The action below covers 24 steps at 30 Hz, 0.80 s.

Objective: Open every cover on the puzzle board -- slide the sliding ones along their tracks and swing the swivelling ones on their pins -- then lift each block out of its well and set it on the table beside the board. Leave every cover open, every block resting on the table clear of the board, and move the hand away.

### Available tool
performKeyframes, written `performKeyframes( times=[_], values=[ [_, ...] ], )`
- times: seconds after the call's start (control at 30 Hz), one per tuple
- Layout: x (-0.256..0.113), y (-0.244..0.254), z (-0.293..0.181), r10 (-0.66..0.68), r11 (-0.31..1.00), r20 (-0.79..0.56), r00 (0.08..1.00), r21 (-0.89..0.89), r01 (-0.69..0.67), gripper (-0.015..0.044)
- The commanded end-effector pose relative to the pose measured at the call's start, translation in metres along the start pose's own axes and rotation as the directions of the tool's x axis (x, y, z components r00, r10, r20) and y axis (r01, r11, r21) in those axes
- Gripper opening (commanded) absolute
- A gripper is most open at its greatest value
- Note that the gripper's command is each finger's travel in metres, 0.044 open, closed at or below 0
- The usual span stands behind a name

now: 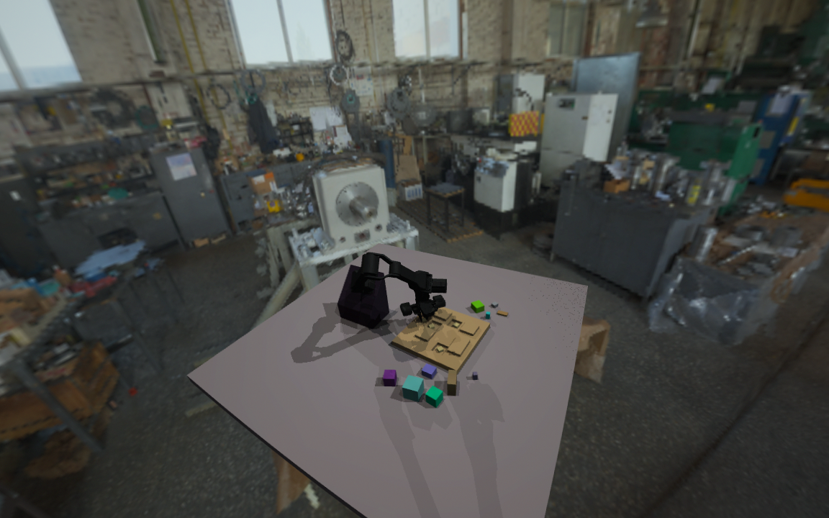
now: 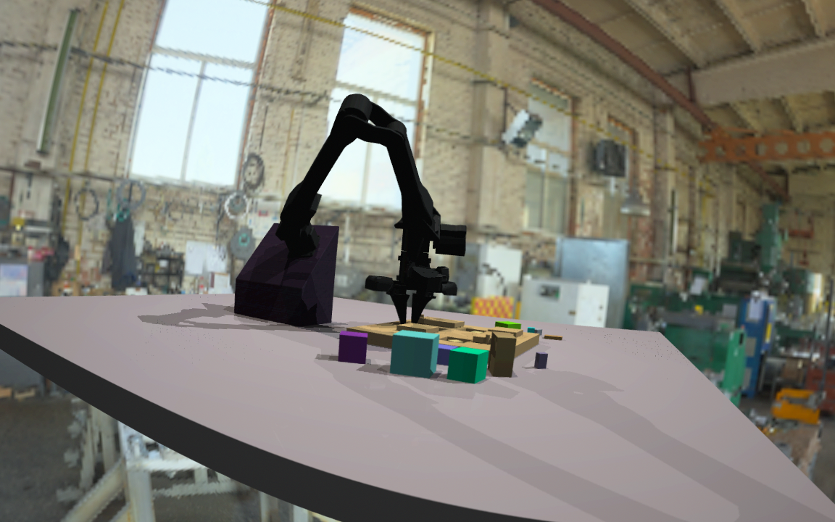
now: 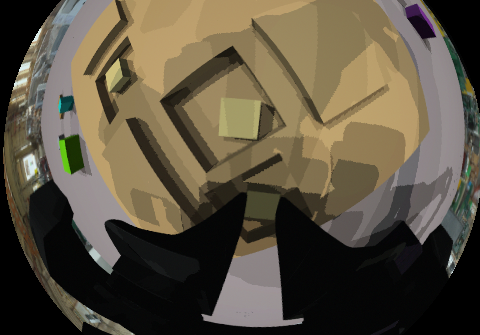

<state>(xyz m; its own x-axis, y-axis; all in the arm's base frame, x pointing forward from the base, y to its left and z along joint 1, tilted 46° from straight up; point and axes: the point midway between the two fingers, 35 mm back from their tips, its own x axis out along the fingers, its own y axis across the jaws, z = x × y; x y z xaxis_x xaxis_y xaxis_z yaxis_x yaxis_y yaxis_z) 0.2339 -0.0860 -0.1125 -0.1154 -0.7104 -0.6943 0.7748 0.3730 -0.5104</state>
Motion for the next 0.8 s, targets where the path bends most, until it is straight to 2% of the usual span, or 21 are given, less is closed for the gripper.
performKeyframes(
  times=[0.0,0.77],
  values=[
    [-0.004,0.001,0.001,0.003,1.000,0.000,1.000,0.004,-0.003,0.0080],
    [-0.034,0.002,0.000,0.002,1.000,0.001,1.000,-0.001,-0.002,0.0080]
  ],
)
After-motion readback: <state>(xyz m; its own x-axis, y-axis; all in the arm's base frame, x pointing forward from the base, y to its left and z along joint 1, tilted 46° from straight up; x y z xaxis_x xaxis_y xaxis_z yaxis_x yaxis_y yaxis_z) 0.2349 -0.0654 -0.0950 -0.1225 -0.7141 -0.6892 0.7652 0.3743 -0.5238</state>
